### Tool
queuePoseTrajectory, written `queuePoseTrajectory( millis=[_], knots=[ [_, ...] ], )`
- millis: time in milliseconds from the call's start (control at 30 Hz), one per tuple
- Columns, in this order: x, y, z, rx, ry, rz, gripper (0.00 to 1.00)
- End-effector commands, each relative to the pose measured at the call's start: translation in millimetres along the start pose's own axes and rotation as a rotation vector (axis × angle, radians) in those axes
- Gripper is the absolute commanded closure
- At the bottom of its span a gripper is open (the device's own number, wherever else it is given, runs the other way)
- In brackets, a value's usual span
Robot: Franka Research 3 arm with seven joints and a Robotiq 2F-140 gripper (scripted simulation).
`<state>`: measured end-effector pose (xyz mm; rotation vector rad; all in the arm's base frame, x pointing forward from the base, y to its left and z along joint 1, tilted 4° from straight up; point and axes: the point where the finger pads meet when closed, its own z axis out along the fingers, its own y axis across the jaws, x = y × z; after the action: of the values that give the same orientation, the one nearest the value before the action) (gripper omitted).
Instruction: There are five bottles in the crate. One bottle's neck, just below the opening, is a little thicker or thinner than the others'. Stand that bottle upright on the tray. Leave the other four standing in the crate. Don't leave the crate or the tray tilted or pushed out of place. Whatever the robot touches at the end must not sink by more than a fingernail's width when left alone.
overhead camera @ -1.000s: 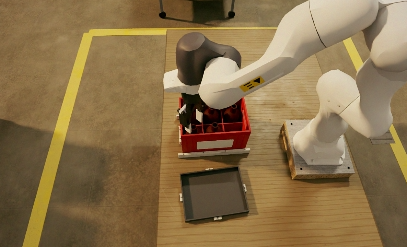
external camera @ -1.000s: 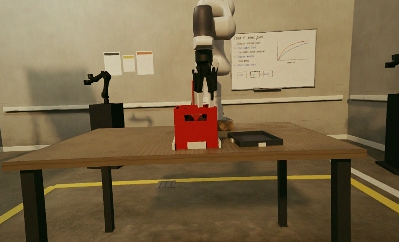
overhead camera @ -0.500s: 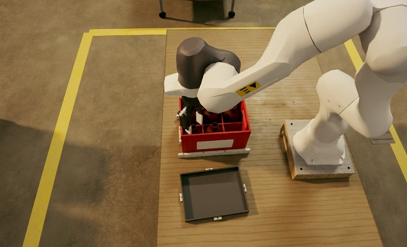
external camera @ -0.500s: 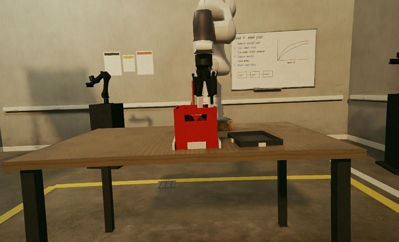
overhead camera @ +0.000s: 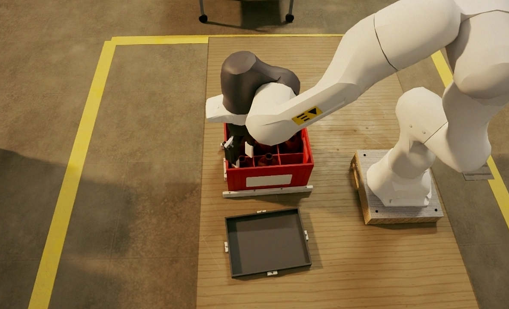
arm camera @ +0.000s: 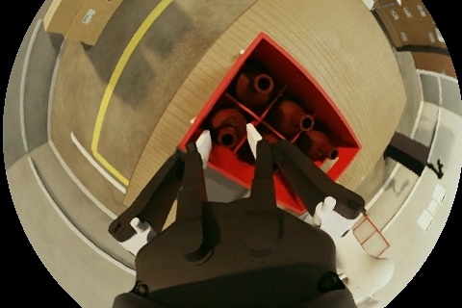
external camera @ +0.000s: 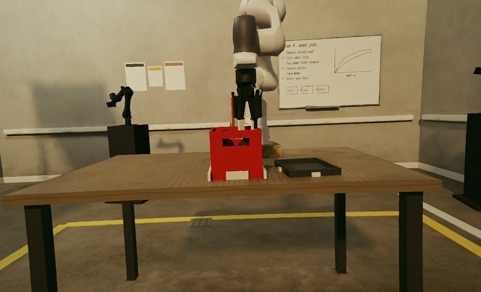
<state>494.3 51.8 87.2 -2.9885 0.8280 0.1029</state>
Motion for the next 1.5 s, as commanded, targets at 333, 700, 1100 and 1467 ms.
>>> queuePoseTrajectory(
  millis=[333,700,1100,1467],
  knots=[
    [1.0,-0.5,3.3,0.002,0.003,-0.009,0.56],
    [1.0,-0.5,3.3,0.002,0.003,-0.009,0.56],
    [1.0,-0.5,3.3,0.002,0.003,-0.009,0.56],
    [1.0,-0.5,3.3,0.002,0.003,-0.009,0.90]
  ],
)
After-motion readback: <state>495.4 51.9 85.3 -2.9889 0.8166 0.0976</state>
